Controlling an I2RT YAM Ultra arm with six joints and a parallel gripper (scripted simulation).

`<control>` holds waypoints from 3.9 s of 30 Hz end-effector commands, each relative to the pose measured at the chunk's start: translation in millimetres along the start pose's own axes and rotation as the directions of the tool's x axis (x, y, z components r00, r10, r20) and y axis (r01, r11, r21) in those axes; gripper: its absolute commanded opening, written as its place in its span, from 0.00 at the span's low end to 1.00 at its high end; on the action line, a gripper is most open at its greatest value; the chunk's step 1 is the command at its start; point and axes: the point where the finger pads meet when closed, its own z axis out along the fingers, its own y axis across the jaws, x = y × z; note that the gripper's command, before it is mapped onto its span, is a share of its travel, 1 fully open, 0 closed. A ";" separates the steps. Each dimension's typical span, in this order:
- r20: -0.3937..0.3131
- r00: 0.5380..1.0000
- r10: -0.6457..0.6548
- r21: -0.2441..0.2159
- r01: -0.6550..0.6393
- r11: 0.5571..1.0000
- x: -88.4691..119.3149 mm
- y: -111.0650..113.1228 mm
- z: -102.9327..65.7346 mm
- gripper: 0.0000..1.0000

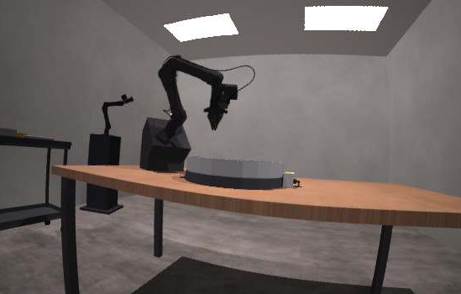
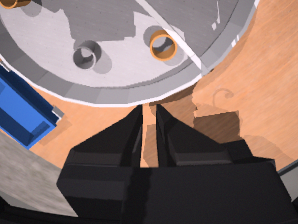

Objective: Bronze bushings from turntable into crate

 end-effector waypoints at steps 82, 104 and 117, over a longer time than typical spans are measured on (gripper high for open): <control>0.012 1.000 0.013 -0.020 -0.012 1.000 -7.1 0.0 -8.7 0.18; 0.012 1.000 0.013 -0.020 -0.012 1.000 -7.1 0.0 -8.7 0.18; 0.012 1.000 0.013 -0.020 -0.012 1.000 -7.1 0.0 -8.7 0.18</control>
